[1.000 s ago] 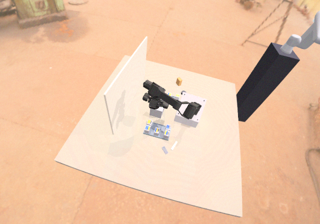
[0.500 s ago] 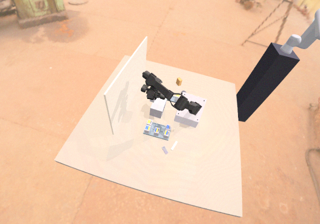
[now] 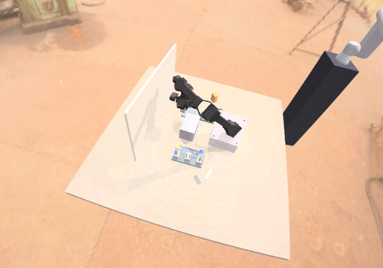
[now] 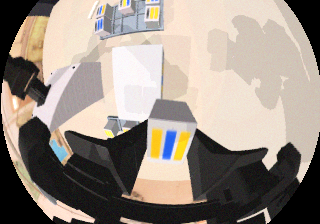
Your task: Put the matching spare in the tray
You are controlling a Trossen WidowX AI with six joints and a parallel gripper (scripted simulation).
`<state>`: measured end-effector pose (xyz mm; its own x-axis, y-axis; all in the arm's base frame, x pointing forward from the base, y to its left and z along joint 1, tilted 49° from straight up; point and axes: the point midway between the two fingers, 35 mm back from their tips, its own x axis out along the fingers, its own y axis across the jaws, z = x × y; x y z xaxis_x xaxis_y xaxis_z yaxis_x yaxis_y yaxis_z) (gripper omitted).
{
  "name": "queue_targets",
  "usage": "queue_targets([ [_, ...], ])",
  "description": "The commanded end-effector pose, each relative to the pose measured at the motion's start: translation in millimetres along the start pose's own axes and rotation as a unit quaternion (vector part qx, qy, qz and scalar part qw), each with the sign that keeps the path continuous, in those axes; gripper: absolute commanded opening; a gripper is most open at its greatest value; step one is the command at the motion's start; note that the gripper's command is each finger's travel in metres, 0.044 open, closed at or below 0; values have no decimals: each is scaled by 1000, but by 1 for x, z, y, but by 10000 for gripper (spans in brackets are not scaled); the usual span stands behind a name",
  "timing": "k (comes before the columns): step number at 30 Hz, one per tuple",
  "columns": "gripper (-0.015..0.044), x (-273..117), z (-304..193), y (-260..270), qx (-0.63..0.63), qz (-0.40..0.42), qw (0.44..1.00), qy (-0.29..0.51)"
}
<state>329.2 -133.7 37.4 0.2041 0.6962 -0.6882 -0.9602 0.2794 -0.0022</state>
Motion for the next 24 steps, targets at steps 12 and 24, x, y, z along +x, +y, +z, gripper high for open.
queue_targets([
  [12, 0, 5, -87, -7, -13, 1, 1000, 0],
  [24, 0, 19, -154, 3, -24, 4, 1000, -9],
])
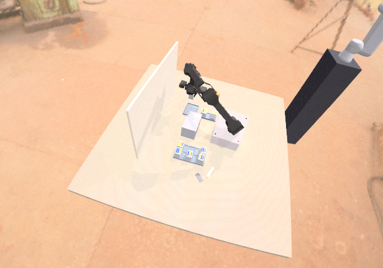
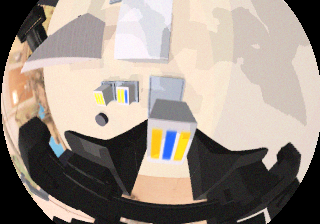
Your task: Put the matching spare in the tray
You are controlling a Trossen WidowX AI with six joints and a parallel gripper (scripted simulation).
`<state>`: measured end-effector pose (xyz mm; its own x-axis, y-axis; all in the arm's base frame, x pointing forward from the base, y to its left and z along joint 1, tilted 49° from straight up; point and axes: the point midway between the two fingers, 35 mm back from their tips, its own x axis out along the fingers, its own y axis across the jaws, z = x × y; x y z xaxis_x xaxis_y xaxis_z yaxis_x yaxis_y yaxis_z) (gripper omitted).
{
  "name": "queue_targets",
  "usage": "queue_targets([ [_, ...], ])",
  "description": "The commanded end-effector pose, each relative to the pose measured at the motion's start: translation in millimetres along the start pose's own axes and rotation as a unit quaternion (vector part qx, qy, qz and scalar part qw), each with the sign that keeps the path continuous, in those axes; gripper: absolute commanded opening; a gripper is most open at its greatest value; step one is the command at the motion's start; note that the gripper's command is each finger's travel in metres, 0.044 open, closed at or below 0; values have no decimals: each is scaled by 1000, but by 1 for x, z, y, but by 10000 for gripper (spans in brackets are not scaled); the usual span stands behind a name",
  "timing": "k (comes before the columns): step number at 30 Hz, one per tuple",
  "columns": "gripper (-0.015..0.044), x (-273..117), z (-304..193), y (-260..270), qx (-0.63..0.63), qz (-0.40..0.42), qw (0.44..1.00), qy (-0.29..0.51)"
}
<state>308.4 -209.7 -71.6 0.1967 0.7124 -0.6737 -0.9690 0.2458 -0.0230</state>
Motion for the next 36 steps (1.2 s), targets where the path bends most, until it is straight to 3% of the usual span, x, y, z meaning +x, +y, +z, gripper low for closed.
queue_targets([
  [1, 0, 2, -25, 6, -5, -1, 1000, 0],
  [36, 0, 37, -31, 1, -6, -2, 1000, 1],
])
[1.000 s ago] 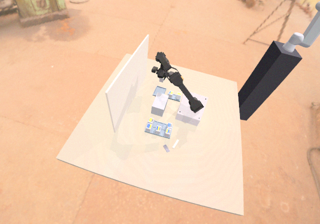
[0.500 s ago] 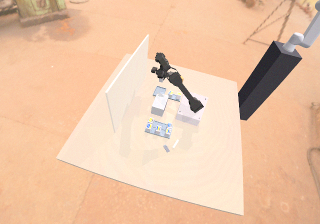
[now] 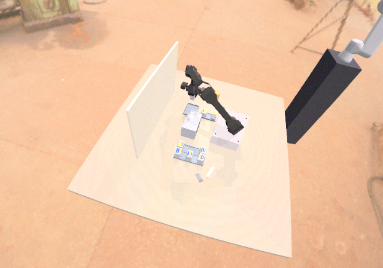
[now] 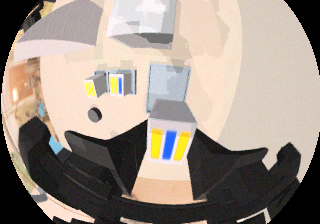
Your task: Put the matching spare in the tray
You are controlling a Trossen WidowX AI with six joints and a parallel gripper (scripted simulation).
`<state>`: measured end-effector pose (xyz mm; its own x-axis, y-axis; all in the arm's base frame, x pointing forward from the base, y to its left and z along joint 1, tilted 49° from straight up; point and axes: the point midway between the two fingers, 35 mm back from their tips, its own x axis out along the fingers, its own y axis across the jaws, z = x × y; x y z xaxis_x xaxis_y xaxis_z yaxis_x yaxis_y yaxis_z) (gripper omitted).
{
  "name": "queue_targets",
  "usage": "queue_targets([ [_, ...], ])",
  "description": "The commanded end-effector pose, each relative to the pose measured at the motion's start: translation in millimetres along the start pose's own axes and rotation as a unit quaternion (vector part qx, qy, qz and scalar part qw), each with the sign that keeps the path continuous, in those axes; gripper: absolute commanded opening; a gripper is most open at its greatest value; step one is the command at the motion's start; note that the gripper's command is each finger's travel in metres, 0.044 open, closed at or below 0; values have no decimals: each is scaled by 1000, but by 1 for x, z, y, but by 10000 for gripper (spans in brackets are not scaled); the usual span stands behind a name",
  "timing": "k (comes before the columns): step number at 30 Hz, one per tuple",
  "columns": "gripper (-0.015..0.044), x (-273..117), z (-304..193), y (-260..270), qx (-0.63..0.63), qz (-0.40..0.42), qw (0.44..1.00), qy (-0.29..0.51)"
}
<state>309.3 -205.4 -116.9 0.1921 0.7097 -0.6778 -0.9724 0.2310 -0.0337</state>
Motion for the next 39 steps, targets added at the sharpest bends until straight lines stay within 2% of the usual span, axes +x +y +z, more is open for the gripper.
queue_targets([
  [1, 0, 5, -1, -1, 3, -4, 1000, -1],
  [39, 0, 54, -1, -3, 3, -4, 1000, -2],
])
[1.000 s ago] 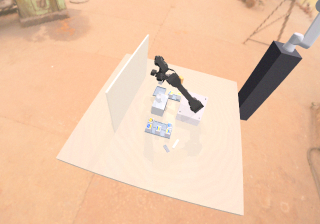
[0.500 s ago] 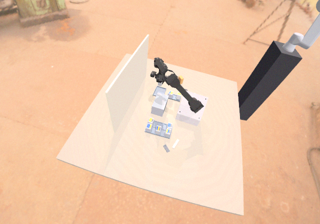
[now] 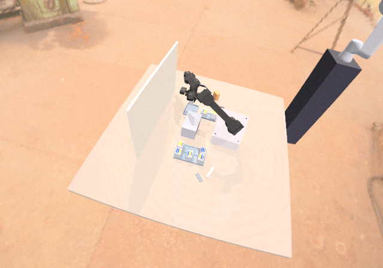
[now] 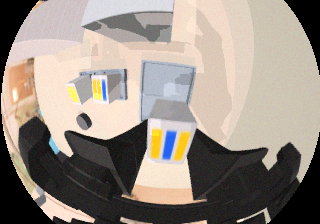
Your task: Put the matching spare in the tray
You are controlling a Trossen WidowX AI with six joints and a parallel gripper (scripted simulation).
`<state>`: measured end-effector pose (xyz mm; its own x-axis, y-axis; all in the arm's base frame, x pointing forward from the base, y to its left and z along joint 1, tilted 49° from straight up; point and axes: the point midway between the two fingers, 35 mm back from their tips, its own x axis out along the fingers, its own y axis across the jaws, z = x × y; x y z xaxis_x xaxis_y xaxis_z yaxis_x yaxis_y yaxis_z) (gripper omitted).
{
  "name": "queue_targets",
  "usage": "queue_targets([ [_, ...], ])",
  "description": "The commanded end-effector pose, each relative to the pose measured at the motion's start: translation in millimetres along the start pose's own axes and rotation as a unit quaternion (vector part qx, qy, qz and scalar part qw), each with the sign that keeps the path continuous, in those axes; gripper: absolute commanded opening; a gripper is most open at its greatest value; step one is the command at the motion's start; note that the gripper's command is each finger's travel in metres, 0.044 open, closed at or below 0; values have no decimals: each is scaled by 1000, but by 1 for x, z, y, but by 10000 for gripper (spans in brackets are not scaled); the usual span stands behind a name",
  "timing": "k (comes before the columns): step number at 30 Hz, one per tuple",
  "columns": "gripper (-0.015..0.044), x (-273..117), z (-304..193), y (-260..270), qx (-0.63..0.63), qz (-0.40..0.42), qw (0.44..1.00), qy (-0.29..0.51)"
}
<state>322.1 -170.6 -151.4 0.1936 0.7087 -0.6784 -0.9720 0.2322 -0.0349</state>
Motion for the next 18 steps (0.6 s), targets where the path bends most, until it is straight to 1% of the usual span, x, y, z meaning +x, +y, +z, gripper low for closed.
queue_targets([
  [1, 0, 5, 0, 0, 3, -3, 1000, -2],
  [18, 0, 26, 1, 1, 3, -3, 1000, -3],
])
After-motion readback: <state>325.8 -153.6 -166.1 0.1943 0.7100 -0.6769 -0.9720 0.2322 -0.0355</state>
